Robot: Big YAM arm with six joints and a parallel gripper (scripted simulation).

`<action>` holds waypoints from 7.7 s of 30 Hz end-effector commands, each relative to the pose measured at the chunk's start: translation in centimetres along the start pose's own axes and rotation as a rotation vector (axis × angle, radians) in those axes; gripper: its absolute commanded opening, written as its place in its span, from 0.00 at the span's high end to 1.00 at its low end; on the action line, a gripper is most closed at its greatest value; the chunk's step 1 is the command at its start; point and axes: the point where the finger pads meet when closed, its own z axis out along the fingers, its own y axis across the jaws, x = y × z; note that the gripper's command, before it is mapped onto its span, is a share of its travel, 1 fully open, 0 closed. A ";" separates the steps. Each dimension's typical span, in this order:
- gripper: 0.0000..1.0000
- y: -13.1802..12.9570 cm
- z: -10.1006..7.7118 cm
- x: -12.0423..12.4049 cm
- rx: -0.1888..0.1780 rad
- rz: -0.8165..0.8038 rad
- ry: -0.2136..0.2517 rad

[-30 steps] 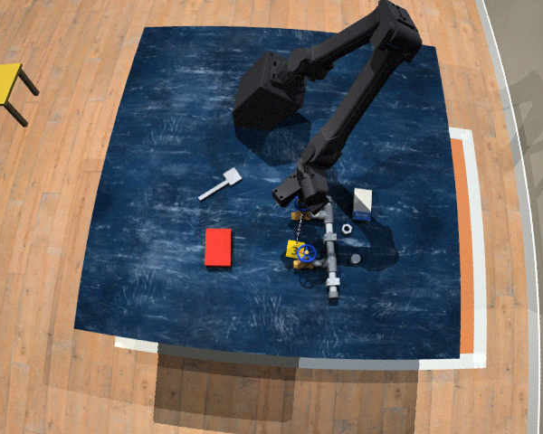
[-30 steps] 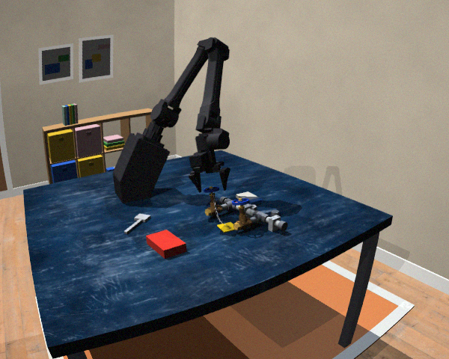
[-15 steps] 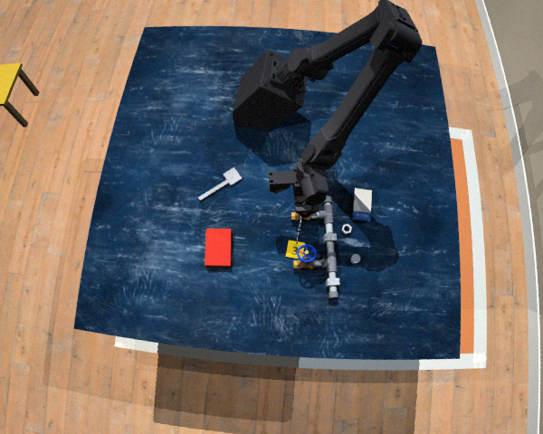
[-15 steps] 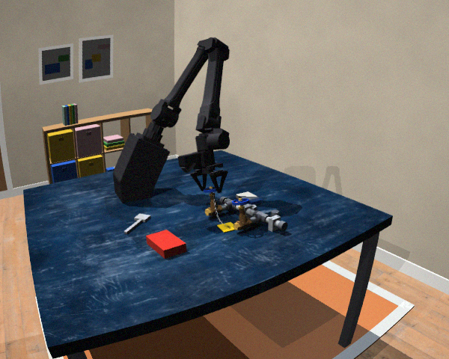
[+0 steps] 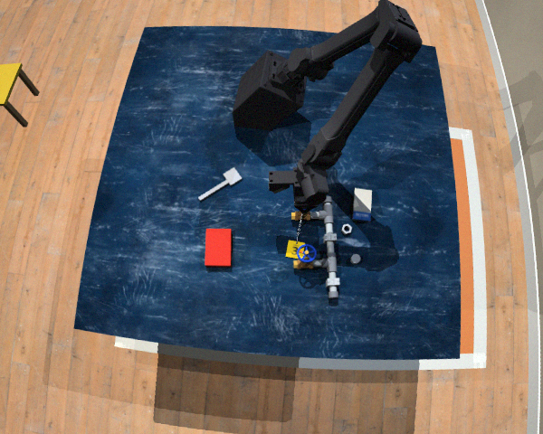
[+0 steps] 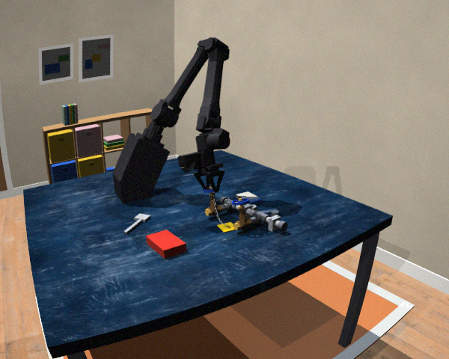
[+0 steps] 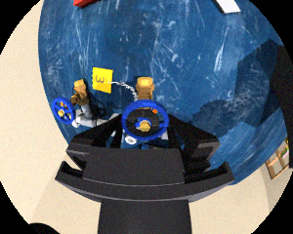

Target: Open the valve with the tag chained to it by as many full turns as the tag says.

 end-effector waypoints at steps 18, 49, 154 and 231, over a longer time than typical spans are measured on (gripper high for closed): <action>1.00 0.3 -0.1 0.2 -0.008 0.013 0.002; 1.00 0.3 -0.1 0.3 -0.008 -0.998 0.000; 0.00 0.7 -0.1 0.1 -0.003 -2.961 -0.011; 1.00 1.0 -0.2 0.3 -0.026 0.014 0.003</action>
